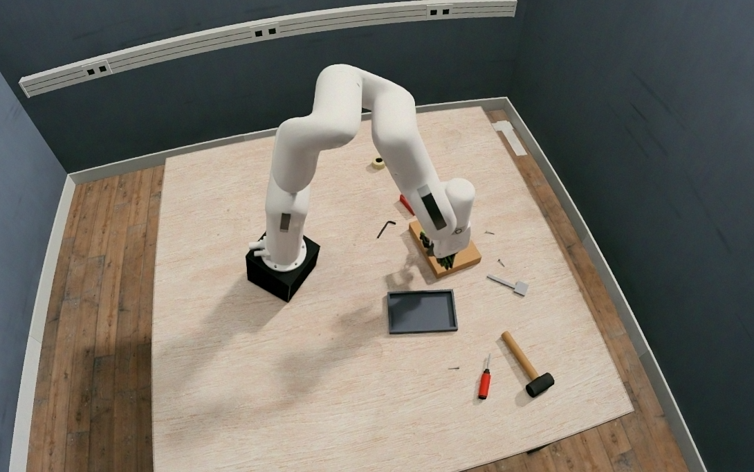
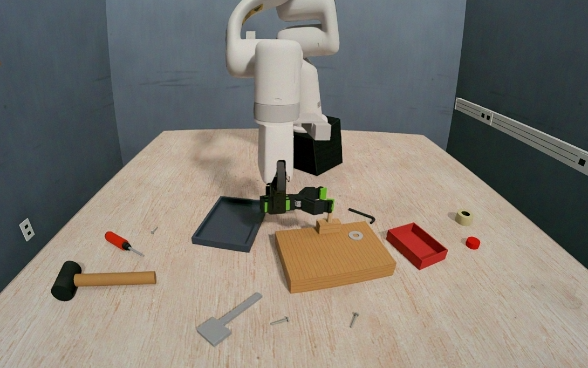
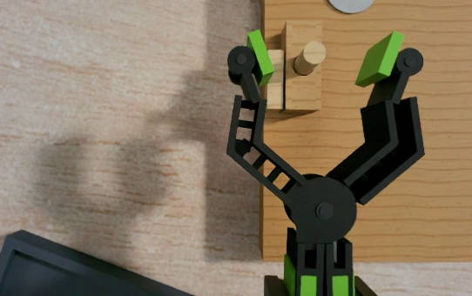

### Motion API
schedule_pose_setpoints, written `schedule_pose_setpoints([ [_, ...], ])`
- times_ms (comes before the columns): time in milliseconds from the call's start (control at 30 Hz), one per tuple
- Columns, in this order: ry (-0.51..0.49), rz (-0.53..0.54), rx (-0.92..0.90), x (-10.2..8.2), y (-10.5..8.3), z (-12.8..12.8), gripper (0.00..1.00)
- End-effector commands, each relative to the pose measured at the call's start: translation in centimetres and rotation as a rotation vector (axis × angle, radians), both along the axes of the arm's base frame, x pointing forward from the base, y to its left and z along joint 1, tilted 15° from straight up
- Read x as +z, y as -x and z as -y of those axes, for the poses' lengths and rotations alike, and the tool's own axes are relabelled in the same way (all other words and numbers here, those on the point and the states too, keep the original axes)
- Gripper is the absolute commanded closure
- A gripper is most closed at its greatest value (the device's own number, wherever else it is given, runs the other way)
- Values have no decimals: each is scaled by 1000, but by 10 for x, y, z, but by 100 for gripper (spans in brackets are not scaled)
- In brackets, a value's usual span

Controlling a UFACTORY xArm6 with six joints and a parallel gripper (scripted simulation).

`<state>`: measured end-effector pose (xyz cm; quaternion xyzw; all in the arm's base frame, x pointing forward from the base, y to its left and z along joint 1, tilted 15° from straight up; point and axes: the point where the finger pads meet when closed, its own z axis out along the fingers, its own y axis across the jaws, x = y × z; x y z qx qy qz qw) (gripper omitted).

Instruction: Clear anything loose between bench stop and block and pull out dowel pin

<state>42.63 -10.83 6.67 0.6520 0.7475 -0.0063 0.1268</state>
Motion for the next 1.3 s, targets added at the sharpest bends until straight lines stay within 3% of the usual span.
schedule_pose_setpoints([
  [0,0,3,1,-1,-2,1,73],
  [1267,0,3,1,-34,-8,8,73],
])
